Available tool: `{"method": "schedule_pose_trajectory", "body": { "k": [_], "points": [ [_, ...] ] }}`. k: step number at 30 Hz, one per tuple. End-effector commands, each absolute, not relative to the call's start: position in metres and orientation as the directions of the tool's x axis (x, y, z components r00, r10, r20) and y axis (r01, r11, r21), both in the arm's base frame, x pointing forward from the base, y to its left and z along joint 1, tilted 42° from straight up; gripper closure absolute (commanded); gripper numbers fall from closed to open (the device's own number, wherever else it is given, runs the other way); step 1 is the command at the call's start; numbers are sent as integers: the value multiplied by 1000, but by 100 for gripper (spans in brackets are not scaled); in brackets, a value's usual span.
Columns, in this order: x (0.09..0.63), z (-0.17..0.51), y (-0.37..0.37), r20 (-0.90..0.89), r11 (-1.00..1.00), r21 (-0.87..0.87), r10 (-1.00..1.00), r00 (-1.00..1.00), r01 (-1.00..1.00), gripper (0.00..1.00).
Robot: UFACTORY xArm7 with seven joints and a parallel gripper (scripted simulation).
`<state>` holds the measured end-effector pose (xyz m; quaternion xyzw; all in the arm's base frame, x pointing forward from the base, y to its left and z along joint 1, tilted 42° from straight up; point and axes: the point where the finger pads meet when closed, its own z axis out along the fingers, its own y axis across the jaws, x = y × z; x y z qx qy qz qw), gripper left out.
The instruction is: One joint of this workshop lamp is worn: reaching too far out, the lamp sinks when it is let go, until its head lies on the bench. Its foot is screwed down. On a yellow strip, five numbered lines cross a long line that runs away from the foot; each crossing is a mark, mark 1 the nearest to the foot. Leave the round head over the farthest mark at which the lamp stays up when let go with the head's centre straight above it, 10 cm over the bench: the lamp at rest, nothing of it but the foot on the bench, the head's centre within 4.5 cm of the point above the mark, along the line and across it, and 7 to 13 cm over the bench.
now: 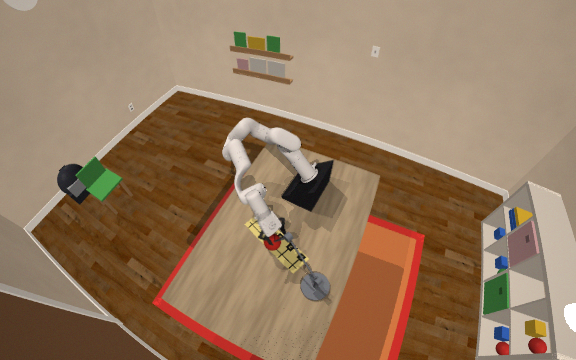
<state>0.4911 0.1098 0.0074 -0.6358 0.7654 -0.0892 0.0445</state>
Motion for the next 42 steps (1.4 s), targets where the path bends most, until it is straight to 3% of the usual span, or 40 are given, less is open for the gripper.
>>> {"method": "schedule_pose_trajectory", "body": {
  "k": [1, 28, 42],
  "points": [
    [492, 9, 112, 43, 173, -196, -982, -184, -965, 0],
    [492, 9, 112, 43, 173, -196, -982, -184, -965, 0],
    [481, 68, 117, 43, 173, -196, -982, -184, -965, 0]
  ]
}}
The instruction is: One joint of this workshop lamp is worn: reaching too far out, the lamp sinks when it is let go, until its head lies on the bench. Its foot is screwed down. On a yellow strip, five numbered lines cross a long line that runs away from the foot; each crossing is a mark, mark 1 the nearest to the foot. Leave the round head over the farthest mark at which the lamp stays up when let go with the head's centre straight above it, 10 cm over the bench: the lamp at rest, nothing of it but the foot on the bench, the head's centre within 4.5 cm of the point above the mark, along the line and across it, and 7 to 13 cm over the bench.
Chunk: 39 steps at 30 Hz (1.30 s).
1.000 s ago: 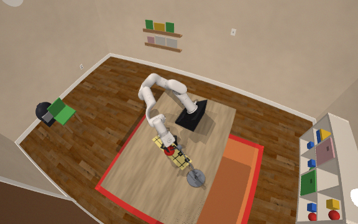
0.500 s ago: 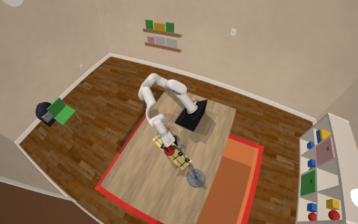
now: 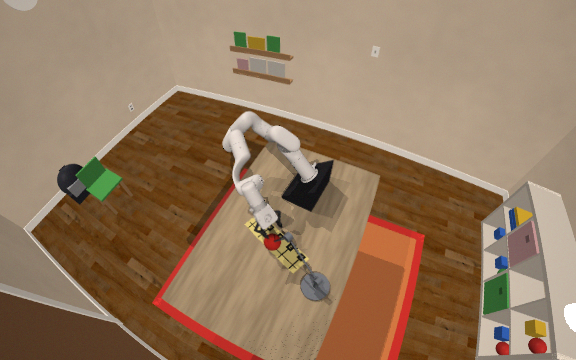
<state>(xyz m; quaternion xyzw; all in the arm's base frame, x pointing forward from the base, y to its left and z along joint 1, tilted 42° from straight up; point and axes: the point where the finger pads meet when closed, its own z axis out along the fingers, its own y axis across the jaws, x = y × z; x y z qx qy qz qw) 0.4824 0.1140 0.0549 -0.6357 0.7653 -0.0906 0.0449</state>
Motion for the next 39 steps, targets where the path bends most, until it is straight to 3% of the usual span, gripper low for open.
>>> {"method": "schedule_pose_trajectory", "body": {
  "k": [1, 18, 39],
  "points": [
    [480, 73, 117, 43, 173, -196, -982, -184, -965, 0],
    [469, 132, 122, 44, 172, -200, -982, -185, -964, 0],
    [470, 128, 123, 45, 172, -203, -982, -185, -964, 0]
  ]
}}
